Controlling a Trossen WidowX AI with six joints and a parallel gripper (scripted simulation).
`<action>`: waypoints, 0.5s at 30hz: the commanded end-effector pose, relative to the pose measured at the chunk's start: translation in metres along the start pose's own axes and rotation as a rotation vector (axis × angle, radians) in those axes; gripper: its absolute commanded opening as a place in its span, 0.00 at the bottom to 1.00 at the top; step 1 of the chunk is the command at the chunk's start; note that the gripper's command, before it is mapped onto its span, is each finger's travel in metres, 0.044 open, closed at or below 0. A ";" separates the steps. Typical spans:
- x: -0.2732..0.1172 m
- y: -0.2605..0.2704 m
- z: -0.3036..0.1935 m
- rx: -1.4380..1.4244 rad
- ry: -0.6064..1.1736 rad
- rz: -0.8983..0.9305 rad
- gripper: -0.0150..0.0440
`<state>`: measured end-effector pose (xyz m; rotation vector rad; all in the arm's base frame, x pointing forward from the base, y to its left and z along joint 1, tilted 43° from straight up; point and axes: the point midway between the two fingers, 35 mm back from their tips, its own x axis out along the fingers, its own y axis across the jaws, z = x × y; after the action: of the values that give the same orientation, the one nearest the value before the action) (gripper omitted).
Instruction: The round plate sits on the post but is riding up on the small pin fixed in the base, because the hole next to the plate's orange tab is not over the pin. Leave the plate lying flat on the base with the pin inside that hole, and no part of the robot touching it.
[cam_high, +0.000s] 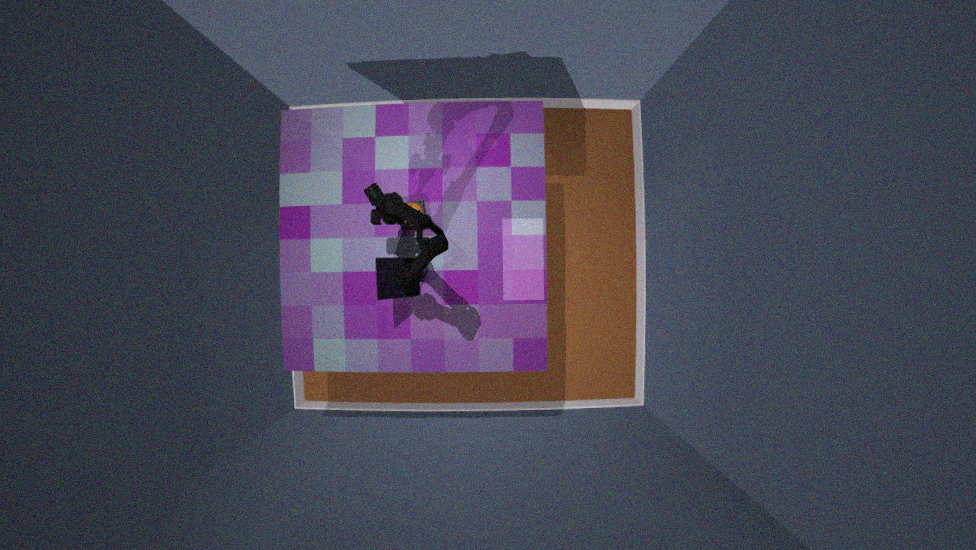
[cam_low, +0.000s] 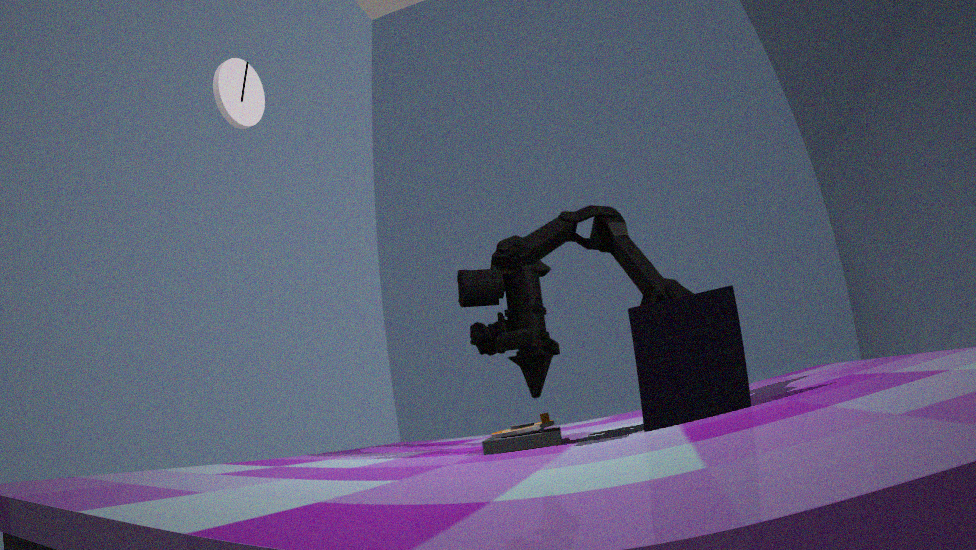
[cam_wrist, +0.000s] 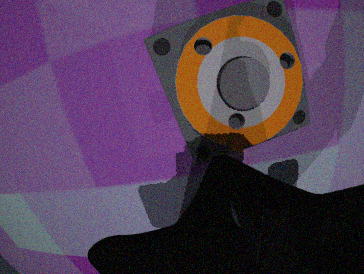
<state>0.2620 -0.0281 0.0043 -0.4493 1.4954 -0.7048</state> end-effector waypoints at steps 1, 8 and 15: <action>0.023 -0.002 -0.003 -0.009 0.016 -0.014 0.25; 0.036 -0.001 -0.004 -0.009 0.016 -0.016 0.25; 0.036 -0.008 -0.007 -0.009 0.016 -0.016 0.25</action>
<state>0.2547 -0.0530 -0.0197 -0.4583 1.5112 -0.7128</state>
